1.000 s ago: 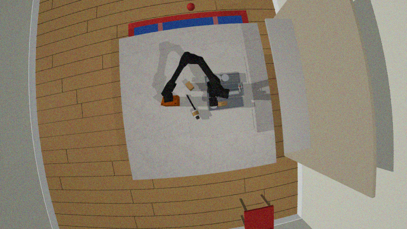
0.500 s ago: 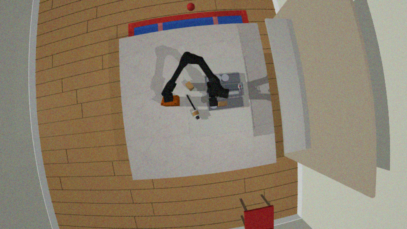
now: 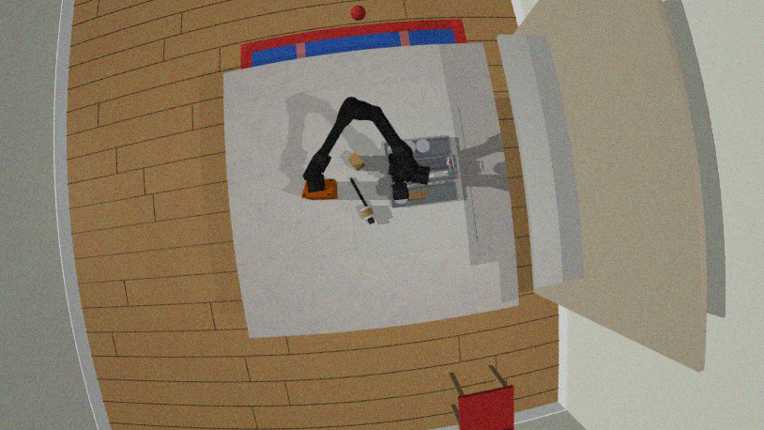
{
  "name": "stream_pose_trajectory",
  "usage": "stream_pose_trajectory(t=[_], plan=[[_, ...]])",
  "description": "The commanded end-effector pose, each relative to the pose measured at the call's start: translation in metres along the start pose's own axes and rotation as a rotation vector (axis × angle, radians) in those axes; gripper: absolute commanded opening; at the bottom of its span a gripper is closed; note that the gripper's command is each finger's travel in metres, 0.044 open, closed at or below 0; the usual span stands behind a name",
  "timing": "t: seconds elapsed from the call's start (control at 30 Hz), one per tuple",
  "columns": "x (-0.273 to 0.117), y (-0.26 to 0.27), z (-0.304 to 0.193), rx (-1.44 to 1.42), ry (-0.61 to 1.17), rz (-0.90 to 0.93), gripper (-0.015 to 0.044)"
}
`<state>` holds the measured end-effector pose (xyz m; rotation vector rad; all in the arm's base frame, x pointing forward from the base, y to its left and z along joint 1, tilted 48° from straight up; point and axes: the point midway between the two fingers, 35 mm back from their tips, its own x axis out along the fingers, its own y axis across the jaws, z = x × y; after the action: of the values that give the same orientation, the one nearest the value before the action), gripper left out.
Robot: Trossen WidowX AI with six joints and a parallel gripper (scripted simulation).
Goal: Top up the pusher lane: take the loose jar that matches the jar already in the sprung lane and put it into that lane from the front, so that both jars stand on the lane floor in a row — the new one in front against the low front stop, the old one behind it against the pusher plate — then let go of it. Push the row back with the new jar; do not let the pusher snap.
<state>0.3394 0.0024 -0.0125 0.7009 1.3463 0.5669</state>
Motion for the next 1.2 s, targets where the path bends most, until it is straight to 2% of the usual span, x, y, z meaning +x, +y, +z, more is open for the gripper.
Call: stream_pose_trajectory(t=[0.0,1.17], plan=[[0.0005,0.0019,0.0013,-0.008,-0.007,0.007,0.0],[0.0006,0.0018,-0.0046,-0.007,-0.007,0.007,0.0]])
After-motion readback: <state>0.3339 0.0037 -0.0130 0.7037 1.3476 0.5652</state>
